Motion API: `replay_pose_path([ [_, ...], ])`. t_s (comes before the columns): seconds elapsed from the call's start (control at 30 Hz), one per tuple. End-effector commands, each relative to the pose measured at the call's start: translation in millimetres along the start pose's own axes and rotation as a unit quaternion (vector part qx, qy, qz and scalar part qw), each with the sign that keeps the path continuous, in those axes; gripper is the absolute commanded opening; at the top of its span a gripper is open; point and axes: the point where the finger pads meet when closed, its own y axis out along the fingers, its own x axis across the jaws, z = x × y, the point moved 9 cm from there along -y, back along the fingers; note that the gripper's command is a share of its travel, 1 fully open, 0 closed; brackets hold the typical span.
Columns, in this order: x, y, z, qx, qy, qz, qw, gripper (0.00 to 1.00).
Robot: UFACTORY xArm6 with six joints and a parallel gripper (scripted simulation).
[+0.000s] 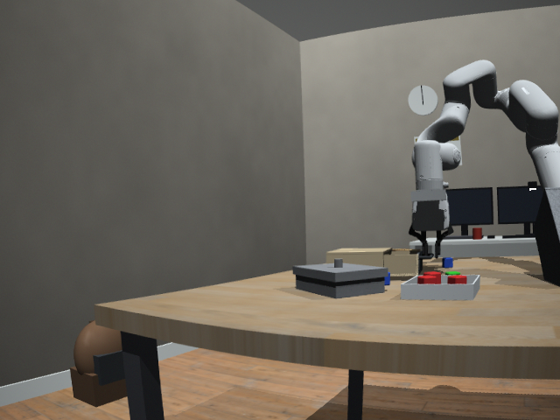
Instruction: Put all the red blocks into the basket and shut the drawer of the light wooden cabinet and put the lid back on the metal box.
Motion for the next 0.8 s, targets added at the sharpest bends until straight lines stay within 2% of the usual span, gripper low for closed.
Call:
replay_pose_path([
  [0.0,0.9,2.0,0.0,0.000,0.000,-0.001,1.000,0.24],
  [0.77,0.9,8.8,0.0,0.000,0.000,-0.001,1.000,0.24],
])
